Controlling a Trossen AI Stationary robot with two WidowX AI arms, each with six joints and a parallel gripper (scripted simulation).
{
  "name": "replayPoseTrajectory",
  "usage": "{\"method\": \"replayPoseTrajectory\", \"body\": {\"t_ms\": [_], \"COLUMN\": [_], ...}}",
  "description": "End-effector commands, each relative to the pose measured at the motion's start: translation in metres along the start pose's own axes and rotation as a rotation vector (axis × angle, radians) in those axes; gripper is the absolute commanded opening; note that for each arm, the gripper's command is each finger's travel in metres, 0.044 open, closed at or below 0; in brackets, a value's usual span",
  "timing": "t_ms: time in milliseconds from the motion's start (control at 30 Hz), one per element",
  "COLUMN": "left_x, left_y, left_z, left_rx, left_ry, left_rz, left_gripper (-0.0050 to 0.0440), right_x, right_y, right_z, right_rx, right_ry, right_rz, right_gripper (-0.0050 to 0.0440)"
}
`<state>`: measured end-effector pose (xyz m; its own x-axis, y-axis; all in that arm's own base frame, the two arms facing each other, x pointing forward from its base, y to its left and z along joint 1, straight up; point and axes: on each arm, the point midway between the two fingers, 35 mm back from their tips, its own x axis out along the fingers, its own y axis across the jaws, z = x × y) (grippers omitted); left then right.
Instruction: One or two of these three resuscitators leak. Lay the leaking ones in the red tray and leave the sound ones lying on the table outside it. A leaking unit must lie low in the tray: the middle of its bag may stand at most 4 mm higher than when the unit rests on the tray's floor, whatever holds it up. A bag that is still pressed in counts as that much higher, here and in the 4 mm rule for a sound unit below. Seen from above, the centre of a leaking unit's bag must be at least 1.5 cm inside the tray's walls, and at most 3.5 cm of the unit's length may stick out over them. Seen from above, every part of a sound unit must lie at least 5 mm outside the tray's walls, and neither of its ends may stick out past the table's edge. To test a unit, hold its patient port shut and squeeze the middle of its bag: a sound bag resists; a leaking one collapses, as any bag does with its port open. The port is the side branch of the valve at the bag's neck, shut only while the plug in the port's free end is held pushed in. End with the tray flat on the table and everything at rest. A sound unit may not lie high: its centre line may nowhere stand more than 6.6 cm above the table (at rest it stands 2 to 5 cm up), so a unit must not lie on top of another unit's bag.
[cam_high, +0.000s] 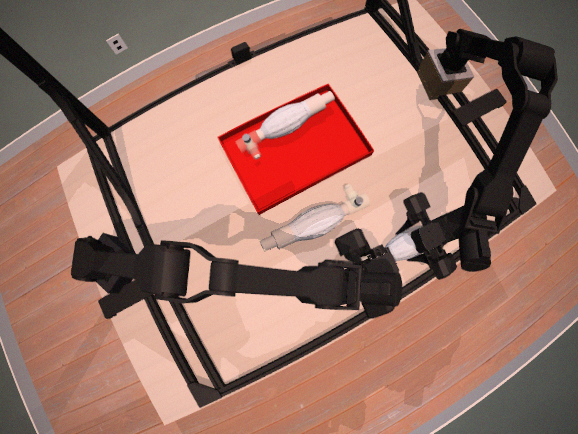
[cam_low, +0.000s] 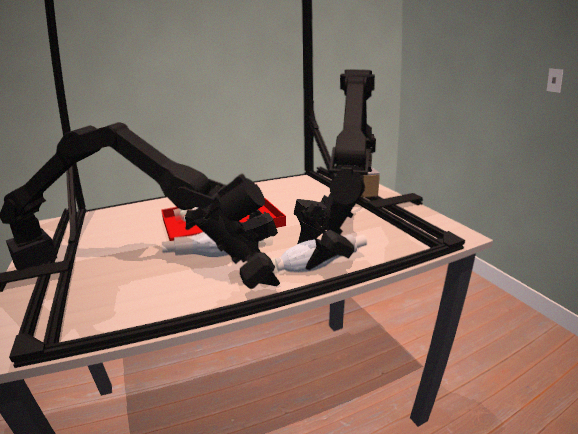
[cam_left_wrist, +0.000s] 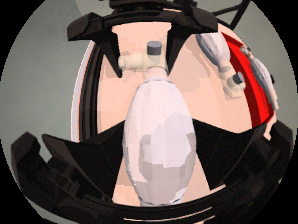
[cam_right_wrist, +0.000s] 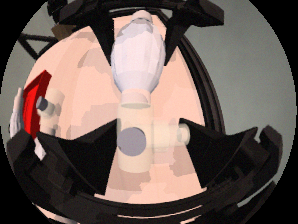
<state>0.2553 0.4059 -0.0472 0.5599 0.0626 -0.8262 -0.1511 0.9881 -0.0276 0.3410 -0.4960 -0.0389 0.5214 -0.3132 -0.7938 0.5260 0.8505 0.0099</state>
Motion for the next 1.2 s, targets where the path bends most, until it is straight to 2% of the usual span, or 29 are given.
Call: {"method": "replayPoseTrajectory", "body": {"t_ms": [0,700,733,1167], "left_x": [-0.0006,-0.0002,-0.0005,-0.0005], "left_y": [-0.0004,-0.0003,0.0004,0.0004], "left_z": [0.0012,-0.0003,0.0000,0.0000], "left_rx": [0.002,0.001,0.000,0.000], "left_ry": [-0.004,0.000,-0.001,-0.001], "left_rz": [-0.002,-0.002,0.001,0.001], "left_gripper": [0.0000,0.0000,0.0440,0.0440], "right_x": [0.0001,0.0007,0.0002,0.0002], "right_y": [0.0000,-0.0002,-0.0005,-0.0005], "right_z": [-0.0004,-0.0017,-0.0014,-0.0014], "right_rx": [-0.001,0.002,0.002,0.002], "right_ry": [0.002,0.005,0.004,0.004], "right_rz": [-0.003,-0.002,-0.002,-0.002], "right_gripper": [0.0000,0.0000,0.0000,0.0000]}}
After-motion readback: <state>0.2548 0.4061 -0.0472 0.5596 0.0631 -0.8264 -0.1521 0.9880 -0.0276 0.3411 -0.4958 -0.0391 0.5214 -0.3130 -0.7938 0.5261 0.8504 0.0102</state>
